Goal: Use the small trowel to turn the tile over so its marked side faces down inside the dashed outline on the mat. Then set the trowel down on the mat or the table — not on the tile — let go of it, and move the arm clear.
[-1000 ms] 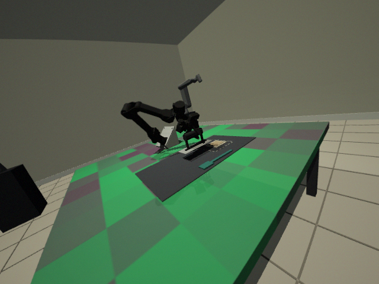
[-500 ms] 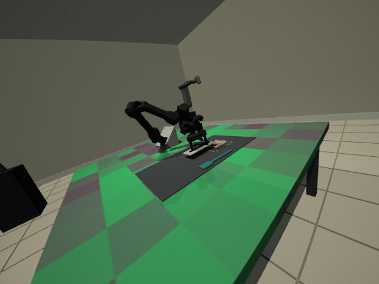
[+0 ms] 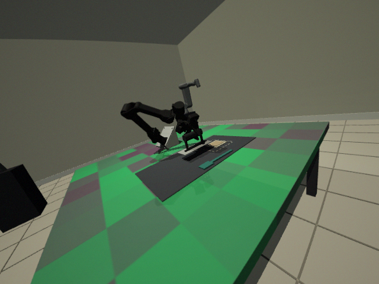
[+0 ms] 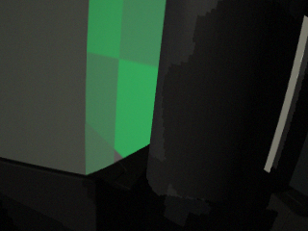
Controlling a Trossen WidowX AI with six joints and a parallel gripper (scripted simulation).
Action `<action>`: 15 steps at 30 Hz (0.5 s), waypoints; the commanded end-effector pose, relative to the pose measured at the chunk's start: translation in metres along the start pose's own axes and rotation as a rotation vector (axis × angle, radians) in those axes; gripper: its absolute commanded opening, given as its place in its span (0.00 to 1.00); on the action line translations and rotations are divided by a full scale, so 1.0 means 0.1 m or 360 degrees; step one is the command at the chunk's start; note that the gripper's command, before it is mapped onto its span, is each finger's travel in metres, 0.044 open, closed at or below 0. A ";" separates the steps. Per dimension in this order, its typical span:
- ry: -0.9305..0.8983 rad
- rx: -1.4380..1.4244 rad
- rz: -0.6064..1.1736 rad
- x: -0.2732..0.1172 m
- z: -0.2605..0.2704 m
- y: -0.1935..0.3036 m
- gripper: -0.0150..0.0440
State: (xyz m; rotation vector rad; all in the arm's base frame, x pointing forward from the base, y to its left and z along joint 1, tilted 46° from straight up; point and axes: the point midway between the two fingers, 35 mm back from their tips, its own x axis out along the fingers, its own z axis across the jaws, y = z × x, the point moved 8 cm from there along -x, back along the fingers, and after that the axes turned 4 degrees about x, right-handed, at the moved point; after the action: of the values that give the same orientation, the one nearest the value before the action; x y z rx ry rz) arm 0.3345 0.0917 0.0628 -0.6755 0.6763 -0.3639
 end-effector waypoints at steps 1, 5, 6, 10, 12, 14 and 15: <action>-0.0029 0.0012 0.0015 -0.08 0.14 -0.12 0.25; -0.0029 0.0011 0.0015 -0.13 0.20 -0.24 0.25; -0.0029 0.0011 0.0014 -0.14 0.21 -0.27 0.25; -0.0029 0.0010 0.0013 -0.19 0.26 -0.39 0.25; -0.0029 0.0010 0.0012 -0.22 0.29 -0.45 0.25; -0.0029 0.0009 0.0011 -0.25 0.31 -0.51 0.25; -0.0029 0.0009 0.0011 -0.26 0.32 -0.54 0.25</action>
State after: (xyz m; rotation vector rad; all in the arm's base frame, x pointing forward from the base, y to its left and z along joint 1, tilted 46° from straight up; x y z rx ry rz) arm 0.3316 0.0796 0.1127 -0.6772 0.6784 -0.3638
